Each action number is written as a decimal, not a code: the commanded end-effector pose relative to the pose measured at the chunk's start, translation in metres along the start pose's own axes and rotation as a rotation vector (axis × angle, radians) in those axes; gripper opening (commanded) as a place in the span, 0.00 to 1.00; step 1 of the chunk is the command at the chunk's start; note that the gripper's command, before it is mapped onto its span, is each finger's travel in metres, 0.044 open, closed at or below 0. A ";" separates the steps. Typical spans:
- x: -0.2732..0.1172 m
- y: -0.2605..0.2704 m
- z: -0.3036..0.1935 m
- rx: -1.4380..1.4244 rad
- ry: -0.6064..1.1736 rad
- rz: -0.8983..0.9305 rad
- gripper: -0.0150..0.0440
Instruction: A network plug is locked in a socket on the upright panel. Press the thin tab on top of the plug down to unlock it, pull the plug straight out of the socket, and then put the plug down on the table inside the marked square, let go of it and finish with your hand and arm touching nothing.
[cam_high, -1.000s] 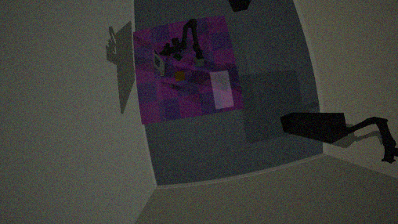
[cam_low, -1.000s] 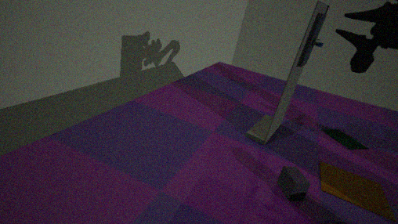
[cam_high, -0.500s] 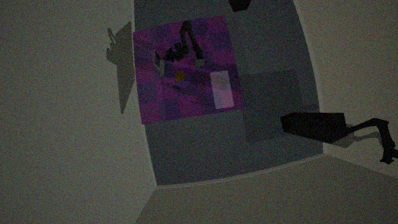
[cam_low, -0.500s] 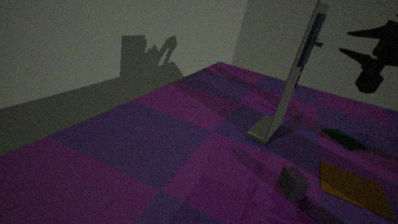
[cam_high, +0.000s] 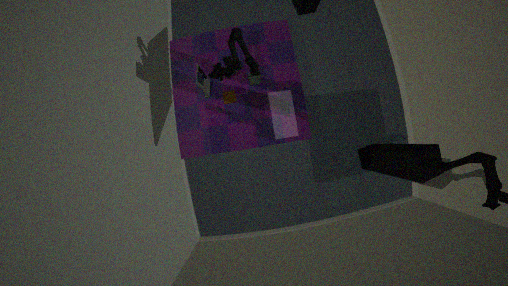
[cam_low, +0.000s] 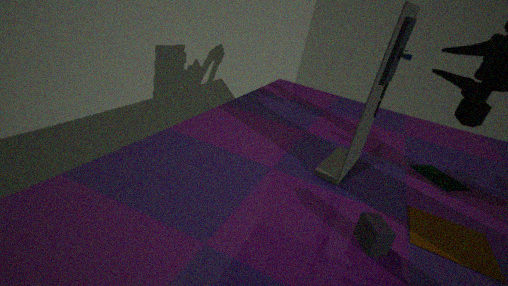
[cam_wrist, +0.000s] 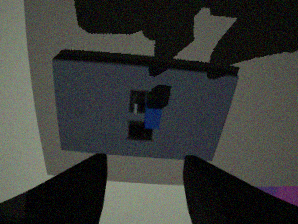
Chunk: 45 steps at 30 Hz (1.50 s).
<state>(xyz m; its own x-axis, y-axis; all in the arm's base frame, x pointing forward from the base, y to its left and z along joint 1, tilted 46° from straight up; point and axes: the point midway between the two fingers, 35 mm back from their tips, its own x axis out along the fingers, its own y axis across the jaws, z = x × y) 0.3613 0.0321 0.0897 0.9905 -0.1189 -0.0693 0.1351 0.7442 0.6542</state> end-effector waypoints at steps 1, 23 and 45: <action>0.008 -0.002 -0.002 0.010 0.008 -0.004 0.52; 0.042 -0.002 0.008 0.047 0.001 0.008 0.52; 0.052 -0.003 0.012 0.058 -0.001 0.011 0.32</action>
<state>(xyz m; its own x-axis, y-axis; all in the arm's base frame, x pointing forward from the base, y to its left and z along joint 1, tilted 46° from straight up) 0.4121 0.0156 0.0962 0.9920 -0.1153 -0.0513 0.1183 0.7089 0.6953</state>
